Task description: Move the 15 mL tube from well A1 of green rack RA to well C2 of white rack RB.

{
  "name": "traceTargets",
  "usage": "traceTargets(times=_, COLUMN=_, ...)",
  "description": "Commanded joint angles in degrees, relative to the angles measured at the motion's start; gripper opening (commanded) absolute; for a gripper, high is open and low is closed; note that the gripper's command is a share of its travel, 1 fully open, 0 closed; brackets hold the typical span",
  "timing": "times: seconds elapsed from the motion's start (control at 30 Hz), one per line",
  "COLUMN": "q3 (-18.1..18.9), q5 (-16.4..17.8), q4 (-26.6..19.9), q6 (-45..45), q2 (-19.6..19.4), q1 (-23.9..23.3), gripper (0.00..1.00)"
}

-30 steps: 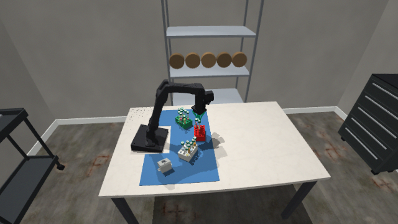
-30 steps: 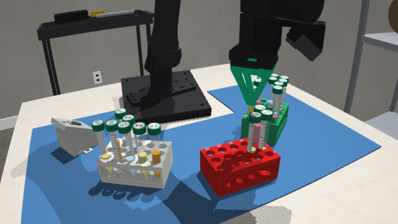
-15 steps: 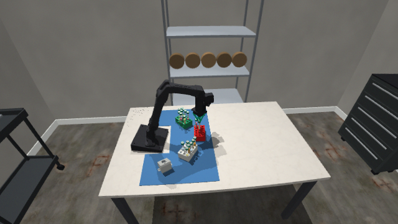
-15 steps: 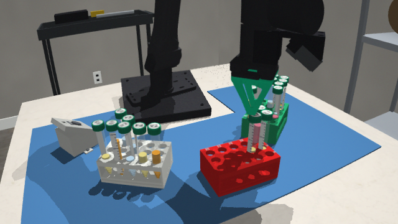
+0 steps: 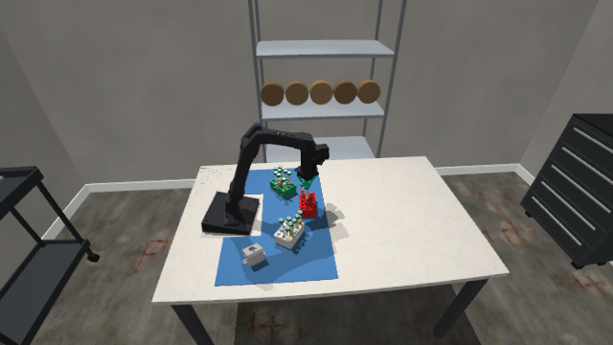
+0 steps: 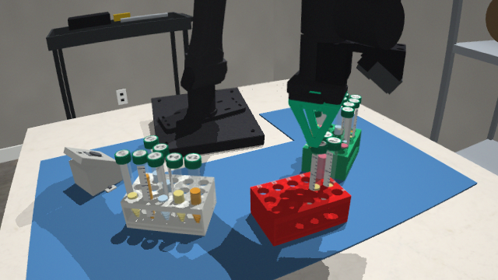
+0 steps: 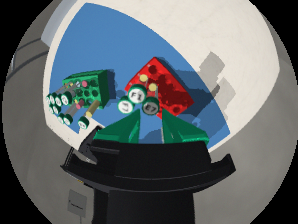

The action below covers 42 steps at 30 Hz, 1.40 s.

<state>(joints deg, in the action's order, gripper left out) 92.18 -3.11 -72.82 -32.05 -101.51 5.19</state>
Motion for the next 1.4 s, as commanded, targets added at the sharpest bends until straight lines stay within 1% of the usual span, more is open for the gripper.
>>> traceTargets(times=0.0, q3=0.2, q5=0.1, q4=0.6, q6=0.0, q2=1.0, q1=0.0, gripper=0.30)
traceTargets(times=1.03, q3=-2.5, q5=0.1, q4=3.3, q6=-0.2, q2=0.9, q1=-0.1, gripper=0.30)
traceTargets(times=1.33, q3=-2.7, q5=0.1, q4=3.5, q6=-0.2, q2=0.9, q1=-0.1, gripper=0.30)
traceTargets(times=1.37, q3=-2.7, q5=0.1, q4=3.5, q6=-0.2, q2=0.9, q1=-0.1, gripper=0.00)
